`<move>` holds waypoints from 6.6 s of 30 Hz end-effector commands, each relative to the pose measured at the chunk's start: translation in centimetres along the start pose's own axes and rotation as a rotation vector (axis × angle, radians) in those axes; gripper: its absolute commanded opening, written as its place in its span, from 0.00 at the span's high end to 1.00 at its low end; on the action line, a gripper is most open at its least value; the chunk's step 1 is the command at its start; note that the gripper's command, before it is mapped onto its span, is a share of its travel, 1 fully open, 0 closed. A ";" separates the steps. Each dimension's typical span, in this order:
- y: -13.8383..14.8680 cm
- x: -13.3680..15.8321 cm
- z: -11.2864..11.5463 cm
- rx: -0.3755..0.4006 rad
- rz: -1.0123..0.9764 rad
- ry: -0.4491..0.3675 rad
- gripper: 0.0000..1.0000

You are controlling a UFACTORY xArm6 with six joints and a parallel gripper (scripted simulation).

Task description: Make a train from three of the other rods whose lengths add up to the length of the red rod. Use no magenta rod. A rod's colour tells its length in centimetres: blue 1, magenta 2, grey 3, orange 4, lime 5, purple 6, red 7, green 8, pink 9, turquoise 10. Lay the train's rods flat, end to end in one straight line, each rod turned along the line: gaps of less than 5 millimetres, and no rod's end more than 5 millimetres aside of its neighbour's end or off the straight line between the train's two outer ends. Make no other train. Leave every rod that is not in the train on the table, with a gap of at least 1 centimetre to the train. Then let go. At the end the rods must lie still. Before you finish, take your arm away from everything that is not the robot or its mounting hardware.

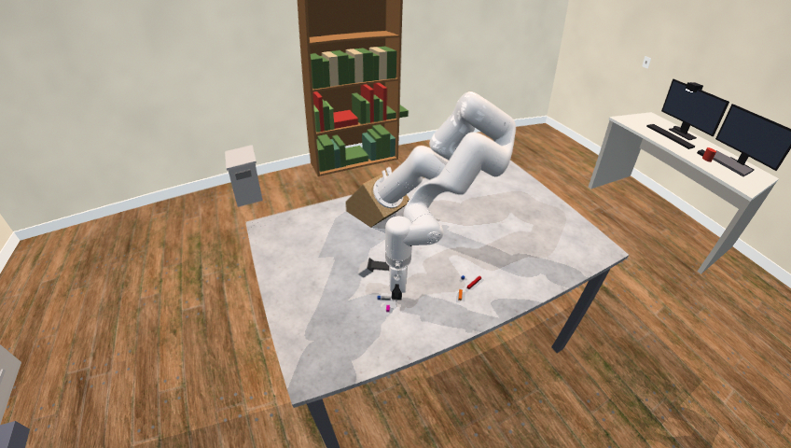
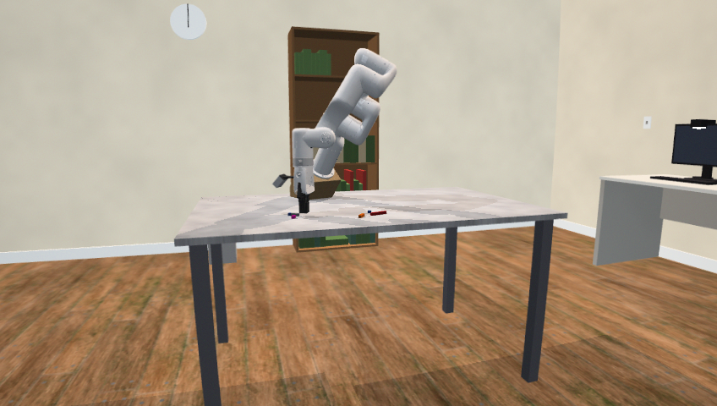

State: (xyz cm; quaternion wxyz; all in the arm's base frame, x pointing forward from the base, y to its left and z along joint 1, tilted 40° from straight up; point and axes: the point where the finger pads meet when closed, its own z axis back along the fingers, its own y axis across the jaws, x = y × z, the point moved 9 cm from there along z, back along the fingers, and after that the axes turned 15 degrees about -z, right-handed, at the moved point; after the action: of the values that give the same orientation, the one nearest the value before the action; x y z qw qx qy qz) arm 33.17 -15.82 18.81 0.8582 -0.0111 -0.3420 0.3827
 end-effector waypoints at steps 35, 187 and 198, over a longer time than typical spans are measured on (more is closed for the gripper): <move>-0.1 0.0 -1.0 -0.002 0.001 0.000 0.96; 0.0 0.0 16.7 -0.002 0.001 0.000 0.00; 0.0 0.0 16.7 -0.002 0.001 0.000 0.00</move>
State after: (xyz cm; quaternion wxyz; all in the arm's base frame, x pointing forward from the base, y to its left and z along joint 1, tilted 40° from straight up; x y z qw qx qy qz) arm 23.28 -19.82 31.48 0.8582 -0.0107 -0.3422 0.3825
